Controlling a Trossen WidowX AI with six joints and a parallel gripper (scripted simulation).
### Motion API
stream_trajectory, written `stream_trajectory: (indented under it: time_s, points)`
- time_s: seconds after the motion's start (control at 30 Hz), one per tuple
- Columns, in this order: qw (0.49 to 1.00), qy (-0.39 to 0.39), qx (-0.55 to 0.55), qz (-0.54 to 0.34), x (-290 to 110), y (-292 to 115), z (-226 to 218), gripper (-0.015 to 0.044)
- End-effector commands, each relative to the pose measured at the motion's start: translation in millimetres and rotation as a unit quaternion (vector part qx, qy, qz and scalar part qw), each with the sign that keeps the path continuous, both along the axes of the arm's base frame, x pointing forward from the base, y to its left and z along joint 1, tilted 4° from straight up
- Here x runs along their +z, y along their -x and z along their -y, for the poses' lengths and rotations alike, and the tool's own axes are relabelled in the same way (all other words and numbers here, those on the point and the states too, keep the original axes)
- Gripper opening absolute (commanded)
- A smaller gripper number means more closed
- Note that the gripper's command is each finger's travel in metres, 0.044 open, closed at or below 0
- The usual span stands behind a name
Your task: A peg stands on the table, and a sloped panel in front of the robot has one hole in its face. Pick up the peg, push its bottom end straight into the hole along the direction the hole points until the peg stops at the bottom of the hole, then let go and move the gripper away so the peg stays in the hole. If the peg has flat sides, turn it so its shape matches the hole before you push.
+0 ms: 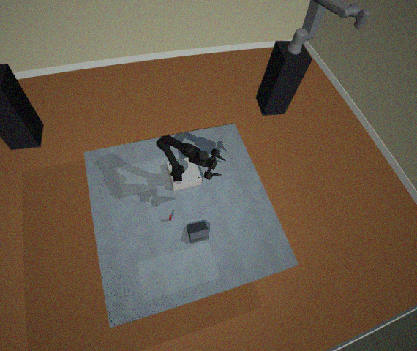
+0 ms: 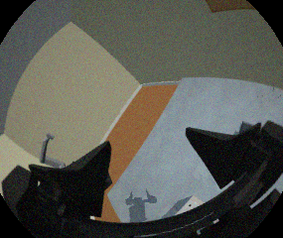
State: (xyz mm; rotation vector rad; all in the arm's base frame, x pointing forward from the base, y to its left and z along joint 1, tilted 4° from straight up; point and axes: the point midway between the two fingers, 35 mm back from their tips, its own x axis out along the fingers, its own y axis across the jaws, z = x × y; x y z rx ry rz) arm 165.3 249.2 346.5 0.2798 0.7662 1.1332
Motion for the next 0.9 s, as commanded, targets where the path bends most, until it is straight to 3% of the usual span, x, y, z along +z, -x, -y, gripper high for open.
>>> stream_trajectory:
  time_s: [0.0,0.87]
  points:
    - [0.999,0.033,-0.029,0.010,-16,-24,7,0.0440]
    - [0.965,0.201,-0.166,-0.018,-111,-125,89,0.0440]
